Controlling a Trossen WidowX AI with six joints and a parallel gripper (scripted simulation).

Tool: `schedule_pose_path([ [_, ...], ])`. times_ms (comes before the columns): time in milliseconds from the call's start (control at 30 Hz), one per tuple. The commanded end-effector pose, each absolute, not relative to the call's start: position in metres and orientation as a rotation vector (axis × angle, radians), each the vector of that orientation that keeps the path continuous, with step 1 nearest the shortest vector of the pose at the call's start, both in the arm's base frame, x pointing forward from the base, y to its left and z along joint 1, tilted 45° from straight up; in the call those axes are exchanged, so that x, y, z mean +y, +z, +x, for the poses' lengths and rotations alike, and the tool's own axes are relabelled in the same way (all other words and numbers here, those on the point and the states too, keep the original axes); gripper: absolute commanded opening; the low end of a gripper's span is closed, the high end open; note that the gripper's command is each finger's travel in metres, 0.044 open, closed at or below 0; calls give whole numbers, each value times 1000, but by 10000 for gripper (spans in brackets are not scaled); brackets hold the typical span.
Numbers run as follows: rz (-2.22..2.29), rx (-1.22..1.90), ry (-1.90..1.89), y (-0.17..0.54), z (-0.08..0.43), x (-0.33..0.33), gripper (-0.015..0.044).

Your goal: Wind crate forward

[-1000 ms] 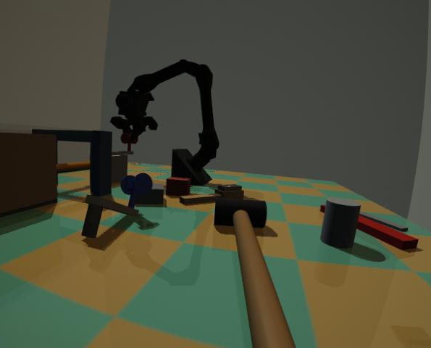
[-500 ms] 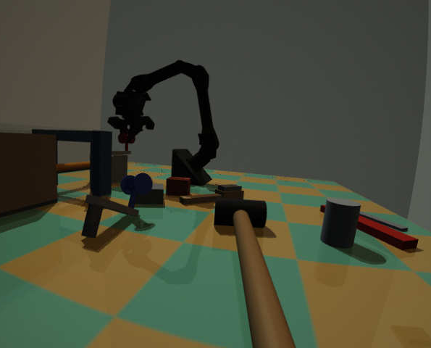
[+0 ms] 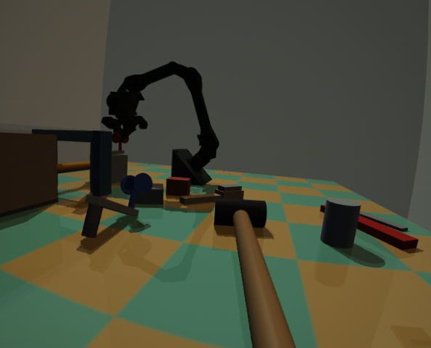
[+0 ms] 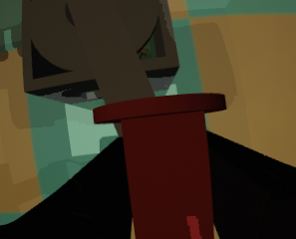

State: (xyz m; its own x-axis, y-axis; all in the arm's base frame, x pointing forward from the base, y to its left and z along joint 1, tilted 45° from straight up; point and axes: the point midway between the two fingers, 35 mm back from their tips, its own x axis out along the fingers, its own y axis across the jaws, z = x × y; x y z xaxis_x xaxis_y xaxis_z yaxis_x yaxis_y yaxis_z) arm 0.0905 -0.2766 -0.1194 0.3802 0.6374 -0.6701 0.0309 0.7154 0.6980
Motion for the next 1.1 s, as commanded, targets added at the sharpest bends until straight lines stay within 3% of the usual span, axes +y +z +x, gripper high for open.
schedule_pose_path([
  [0,672,1128,419,-132,97,-287,0],
  [1067,669,1126,418,-151,119,-307,0],
])
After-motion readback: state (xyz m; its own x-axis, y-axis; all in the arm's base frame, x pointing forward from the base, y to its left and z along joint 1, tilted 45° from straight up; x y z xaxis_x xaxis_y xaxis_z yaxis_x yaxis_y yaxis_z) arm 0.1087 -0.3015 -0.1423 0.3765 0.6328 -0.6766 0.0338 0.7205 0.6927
